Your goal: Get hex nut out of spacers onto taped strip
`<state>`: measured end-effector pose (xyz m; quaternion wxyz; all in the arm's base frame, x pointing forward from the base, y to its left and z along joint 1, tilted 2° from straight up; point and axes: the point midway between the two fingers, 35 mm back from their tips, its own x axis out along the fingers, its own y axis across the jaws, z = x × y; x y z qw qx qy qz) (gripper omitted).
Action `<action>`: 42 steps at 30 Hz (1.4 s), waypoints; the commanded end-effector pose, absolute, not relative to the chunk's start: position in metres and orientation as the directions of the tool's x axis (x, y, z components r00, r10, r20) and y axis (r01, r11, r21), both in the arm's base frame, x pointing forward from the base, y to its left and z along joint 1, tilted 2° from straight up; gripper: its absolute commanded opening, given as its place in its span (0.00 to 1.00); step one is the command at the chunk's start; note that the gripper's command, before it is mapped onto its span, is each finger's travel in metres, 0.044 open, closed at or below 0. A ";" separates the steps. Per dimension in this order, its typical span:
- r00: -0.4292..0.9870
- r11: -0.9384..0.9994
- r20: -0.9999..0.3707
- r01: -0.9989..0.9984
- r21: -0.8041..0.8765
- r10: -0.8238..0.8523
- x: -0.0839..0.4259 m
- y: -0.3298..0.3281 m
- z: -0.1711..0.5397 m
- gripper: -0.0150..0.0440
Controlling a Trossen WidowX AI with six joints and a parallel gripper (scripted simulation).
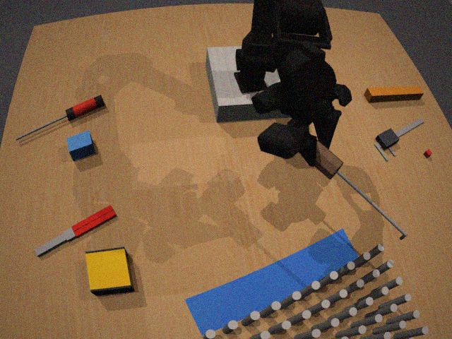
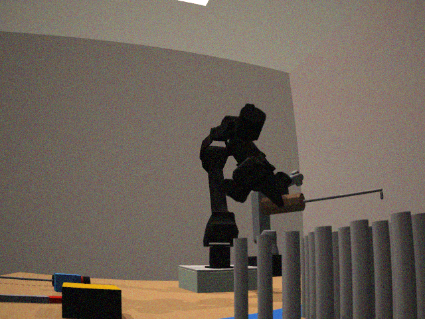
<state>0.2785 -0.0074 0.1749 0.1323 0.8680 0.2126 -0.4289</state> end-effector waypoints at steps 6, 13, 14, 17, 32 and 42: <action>0.587 -0.963 -0.798 0.266 0.031 0.137 0.253 -0.048 0.172 0.25; 0.601 -0.990 -0.796 0.139 0.022 0.067 0.237 -0.068 0.170 0.25; 0.601 -0.990 -0.796 0.139 0.022 0.067 0.237 -0.068 0.170 0.25; 0.601 -0.990 -0.796 0.139 0.022 0.067 0.237 -0.068 0.170 0.25; 0.604 -0.990 -0.795 0.138 0.023 0.066 0.258 -0.078 0.101 0.25; 0.604 -0.990 -0.794 0.139 0.024 0.066 0.257 -0.076 0.046 0.25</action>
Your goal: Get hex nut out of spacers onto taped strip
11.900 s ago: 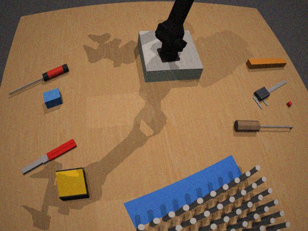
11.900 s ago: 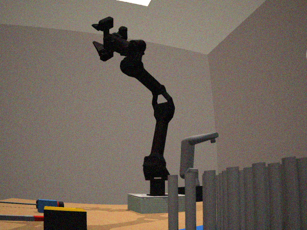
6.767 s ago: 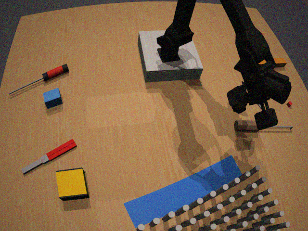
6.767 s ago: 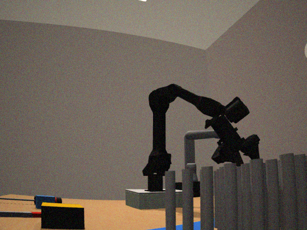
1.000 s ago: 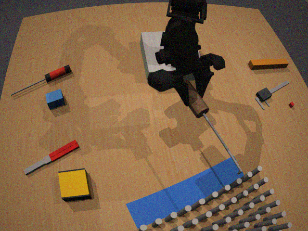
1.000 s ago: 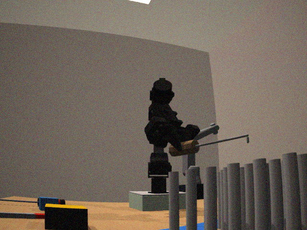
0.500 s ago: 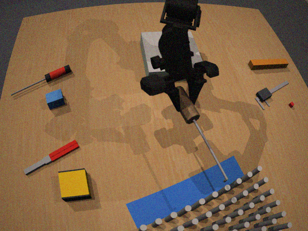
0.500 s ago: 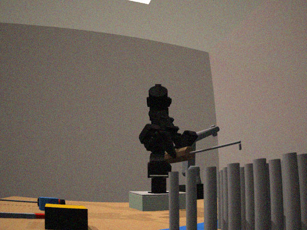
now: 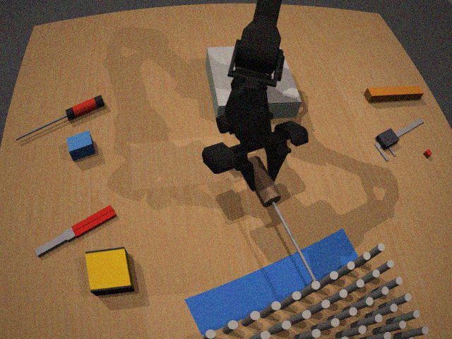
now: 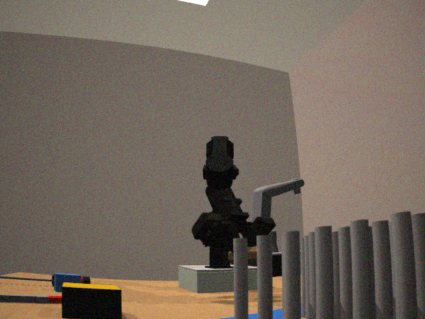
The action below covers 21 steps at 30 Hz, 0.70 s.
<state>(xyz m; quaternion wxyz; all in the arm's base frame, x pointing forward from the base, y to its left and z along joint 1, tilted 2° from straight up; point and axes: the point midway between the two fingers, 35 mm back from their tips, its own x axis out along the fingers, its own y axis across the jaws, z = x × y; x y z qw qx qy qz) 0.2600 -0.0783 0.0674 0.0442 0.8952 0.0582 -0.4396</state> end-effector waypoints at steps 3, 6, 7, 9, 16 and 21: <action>0.604 -0.990 -0.794 0.139 0.024 0.066 0.254 -0.075 0.031 0.25; 0.605 -0.990 -0.794 0.140 0.024 0.066 0.249 -0.072 0.017 0.25; 0.604 -0.990 -0.794 0.140 0.024 0.066 0.248 -0.071 0.014 0.25; 0.605 -0.990 -0.794 0.140 0.024 0.066 0.247 -0.071 0.011 0.25; 0.606 -0.990 -0.793 0.140 0.025 0.066 0.249 -0.071 0.012 0.25; 0.606 -0.990 -0.793 0.140 0.024 0.066 0.252 -0.070 0.012 0.25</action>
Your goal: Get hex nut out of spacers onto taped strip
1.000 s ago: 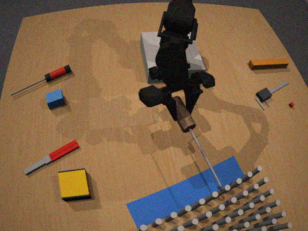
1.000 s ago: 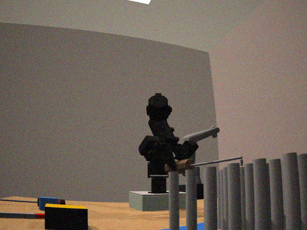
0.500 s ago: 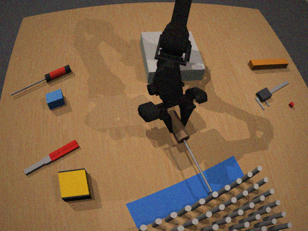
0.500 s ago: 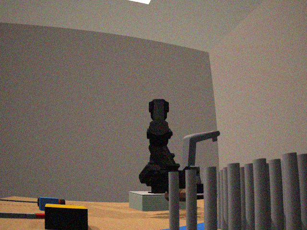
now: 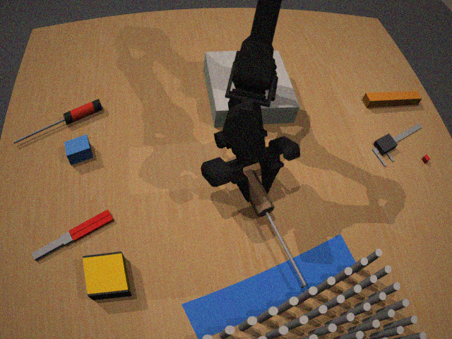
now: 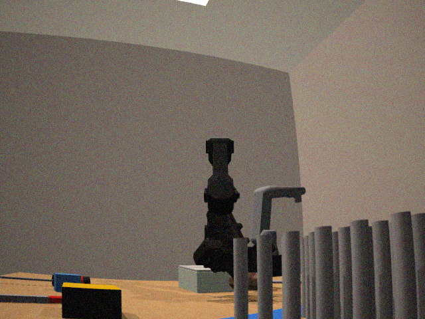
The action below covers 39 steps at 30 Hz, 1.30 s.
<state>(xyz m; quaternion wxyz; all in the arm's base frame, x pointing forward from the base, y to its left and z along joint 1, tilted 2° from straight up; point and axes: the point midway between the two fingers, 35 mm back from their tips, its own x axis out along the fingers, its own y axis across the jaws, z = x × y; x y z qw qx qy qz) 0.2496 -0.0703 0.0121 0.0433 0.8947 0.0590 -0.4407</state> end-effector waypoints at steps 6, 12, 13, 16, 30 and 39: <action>0.606 -0.990 -0.793 0.140 0.024 0.066 0.256 -0.070 0.012 0.25; 0.606 -0.990 -0.793 0.140 0.024 0.066 0.260 -0.069 0.013 0.25; 0.606 -0.990 -0.793 0.140 0.024 0.066 0.260 -0.069 0.013 0.25; 0.606 -0.990 -0.793 0.140 0.024 0.067 0.262 -0.069 0.013 0.25; 0.606 -0.990 -0.792 0.140 0.024 0.067 0.272 -0.068 0.014 0.25; 0.607 -0.990 -0.792 0.141 0.024 0.067 0.278 -0.067 0.014 0.25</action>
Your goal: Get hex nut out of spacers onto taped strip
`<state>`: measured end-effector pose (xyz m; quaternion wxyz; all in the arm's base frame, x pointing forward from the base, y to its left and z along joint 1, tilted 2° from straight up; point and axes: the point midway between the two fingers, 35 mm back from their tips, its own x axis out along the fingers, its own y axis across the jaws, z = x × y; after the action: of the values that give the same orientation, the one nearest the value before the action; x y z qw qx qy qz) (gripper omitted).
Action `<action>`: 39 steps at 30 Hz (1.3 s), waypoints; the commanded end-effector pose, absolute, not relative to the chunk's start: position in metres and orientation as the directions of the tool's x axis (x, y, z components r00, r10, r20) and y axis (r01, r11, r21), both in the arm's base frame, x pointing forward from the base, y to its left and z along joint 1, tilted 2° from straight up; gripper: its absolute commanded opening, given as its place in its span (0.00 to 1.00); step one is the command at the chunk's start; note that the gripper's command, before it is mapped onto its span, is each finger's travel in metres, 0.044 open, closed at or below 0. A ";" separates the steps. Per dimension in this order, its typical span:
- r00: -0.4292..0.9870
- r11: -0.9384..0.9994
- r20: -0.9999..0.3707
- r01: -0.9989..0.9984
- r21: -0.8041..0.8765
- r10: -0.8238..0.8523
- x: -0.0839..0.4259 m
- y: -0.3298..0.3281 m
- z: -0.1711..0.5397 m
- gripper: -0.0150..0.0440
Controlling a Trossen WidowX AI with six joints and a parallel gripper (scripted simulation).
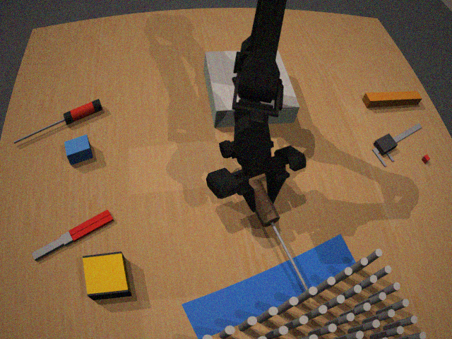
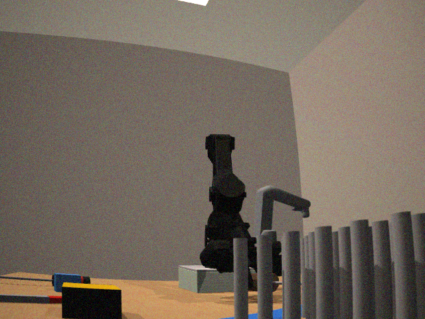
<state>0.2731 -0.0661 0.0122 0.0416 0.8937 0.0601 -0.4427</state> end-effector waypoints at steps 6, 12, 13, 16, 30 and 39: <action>0.607 -0.990 -0.792 0.141 0.023 0.068 0.283 -0.066 0.015 0.25; 0.607 -0.990 -0.791 0.141 0.023 0.068 0.287 -0.065 0.015 0.25; 0.607 -0.990 -0.791 0.141 0.023 0.068 0.288 -0.065 0.015 0.25; 0.608 -0.990 -0.791 0.141 0.023 0.068 0.290 -0.065 0.016 0.25; 0.609 -0.990 -0.791 0.141 0.023 0.068 0.300 -0.063 0.017 0.25; 0.609 -0.990 -0.790 0.141 0.023 0.069 0.307 -0.062 0.017 0.25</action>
<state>0.3014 -0.0619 0.0149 0.0415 0.8942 0.0606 -0.4415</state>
